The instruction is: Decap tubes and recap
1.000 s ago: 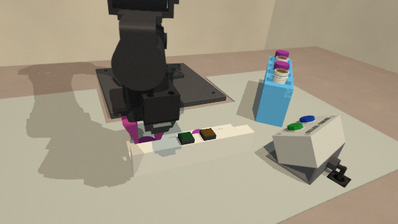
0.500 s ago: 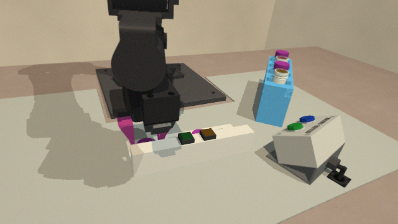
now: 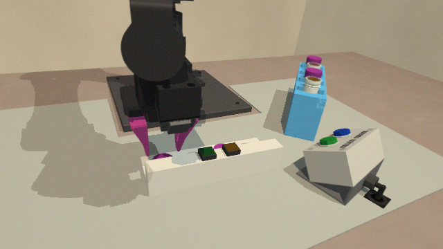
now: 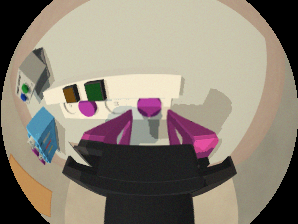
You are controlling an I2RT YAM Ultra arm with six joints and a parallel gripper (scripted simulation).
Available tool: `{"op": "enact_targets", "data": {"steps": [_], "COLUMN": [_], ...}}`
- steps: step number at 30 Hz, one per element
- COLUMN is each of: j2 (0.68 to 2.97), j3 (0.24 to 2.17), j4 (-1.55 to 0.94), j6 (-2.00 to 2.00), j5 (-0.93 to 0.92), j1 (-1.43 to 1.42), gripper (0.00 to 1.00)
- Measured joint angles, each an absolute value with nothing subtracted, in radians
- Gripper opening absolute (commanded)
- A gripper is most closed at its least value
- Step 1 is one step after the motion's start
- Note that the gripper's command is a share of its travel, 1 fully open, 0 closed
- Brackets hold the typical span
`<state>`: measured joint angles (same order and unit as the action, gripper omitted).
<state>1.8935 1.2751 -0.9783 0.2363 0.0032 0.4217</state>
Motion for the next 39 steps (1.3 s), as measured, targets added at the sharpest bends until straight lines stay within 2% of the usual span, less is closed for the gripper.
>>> {"op": "enact_targets", "data": {"steps": [21,31,32,39], "j2": [1.835,1.841,1.841,1.848], "j3": [1.596,1.673,1.673,1.655], "j4": [-1.32,-1.423,-1.427,-1.415], "j6": [0.236,0.236,0.236,0.417], "j5": [0.003,0.003,0.003,0.001], "j1": [0.422,0.422,0.422,0.311], "gripper": [0.47,0.47,0.0,0.0]}}
